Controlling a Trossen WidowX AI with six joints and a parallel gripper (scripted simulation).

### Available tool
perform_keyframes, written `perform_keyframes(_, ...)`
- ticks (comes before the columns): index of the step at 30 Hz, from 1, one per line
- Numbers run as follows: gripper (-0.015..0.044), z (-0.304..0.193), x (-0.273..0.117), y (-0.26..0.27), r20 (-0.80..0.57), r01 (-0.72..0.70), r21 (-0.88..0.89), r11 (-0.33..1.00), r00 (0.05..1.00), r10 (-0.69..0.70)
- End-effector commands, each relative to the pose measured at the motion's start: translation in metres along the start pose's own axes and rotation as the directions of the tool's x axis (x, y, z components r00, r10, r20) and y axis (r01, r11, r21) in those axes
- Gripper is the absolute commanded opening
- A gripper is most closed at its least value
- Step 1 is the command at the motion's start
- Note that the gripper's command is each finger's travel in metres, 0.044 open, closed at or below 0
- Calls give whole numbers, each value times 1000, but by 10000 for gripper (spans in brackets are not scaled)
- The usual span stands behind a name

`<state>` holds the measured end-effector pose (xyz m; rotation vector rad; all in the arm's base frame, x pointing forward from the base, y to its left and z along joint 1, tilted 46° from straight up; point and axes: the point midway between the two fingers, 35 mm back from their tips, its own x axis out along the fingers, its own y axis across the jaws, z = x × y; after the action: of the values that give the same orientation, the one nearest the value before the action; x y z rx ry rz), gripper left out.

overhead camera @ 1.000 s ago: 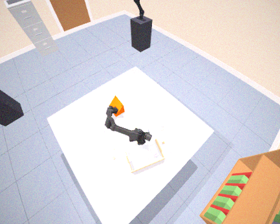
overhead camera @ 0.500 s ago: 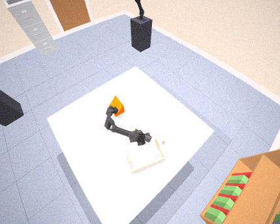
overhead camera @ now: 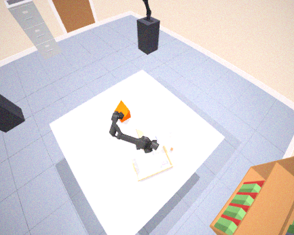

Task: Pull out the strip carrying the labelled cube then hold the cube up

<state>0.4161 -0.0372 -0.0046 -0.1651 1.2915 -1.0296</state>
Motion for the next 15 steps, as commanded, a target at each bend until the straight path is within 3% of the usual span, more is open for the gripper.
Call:
perform_keyframes(1,125,0,0,0,-1,0,1,1000,1000,0)
perform_keyframes(5,98,0,0,0,-1,0,1,1000,1000,0)
perform_keyframes(9,0,-2,-2,-1,-1,0,1,1000,1000,0)
perform_keyframes(15,0,-24,-22,-12,0,0,-4,1000,1000,0)
